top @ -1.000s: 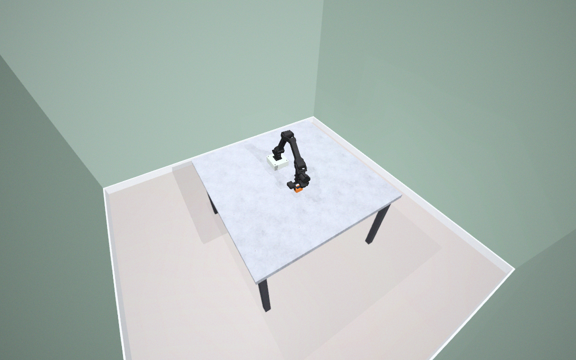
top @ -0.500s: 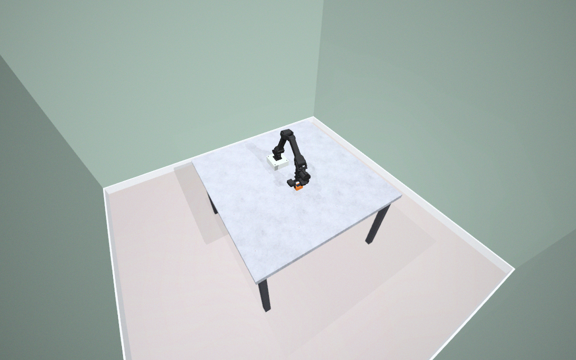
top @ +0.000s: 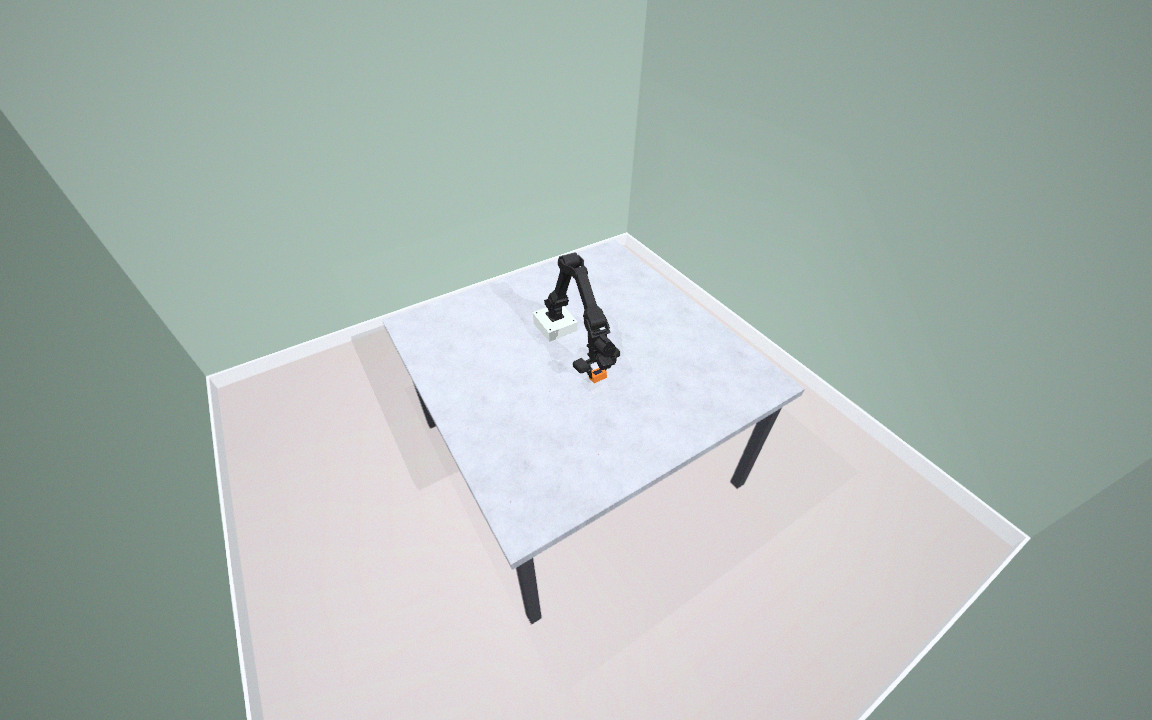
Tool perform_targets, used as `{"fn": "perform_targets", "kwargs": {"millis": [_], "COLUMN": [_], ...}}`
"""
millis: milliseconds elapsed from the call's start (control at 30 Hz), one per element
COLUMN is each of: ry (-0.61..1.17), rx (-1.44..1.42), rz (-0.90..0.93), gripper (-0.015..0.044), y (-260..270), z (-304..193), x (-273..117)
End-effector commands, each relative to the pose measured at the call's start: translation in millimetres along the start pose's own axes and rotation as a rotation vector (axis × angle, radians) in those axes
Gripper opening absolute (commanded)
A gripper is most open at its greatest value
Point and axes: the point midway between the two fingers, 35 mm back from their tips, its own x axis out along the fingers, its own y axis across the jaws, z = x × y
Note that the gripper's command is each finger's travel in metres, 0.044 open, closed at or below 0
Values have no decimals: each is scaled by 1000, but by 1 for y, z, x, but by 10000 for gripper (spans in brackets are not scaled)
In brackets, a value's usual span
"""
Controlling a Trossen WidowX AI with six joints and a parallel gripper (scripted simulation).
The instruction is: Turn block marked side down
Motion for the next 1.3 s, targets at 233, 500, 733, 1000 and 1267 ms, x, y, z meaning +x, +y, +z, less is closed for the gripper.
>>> {"fn": "perform_targets", "kwargs": {"millis": [233, 500, 733, 1000, 1267], "ry": [-175, -297, -394, -445, -557], "rx": [5, 4, 1, 3, 4], "rz": [3, 3, 2, 1, -1], "gripper": [0, 0, 0, 0, 0], "y": [0, 0, 1, 0, -1], "z": [-1, -4, -8, -4, 2], "x": [1, 0, -3, 7, 24]}}
